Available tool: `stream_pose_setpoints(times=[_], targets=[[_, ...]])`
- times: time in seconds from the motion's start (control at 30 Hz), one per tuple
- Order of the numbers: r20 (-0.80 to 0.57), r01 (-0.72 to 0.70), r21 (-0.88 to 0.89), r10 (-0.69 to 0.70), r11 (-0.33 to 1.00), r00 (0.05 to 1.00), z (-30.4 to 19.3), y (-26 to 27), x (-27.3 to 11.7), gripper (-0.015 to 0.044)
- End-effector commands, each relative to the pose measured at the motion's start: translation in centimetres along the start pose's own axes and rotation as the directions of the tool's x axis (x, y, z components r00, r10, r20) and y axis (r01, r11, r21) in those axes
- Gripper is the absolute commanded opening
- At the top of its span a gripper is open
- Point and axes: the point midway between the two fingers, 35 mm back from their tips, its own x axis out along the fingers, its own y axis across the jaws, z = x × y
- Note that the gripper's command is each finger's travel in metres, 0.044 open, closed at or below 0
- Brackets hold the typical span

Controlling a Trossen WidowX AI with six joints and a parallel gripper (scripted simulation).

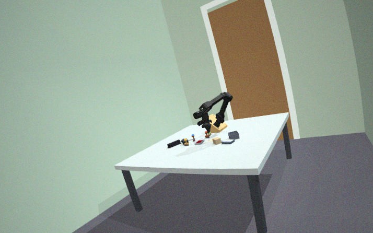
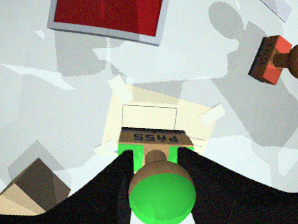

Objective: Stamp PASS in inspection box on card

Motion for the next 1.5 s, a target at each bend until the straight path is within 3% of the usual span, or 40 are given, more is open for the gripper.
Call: stream_pose_setpoints(times=[0.0,0.33,0.7,1.13,1.47], targets=[[0.004,0.002,-0.004,-0.002,1.000,1.000,0.0,0.0,-0.8,0.0000],[0.003,0.002,-0.004,-0.002,1.000,1.000,0.1,0.1,-2.0,0.0000],[0.004,0.000,-0.007,0.000,1.000,1.000,1.4,3.9,-2.3,0.0000],[0.004,-0.001,-0.010,0.001,1.000,1.000,2.8,8.2,-2.1,0.0000],[0.005,-0.001,-0.010,0.002,1.000,1.000,3.0,8.5,-1.2,0.0000]])
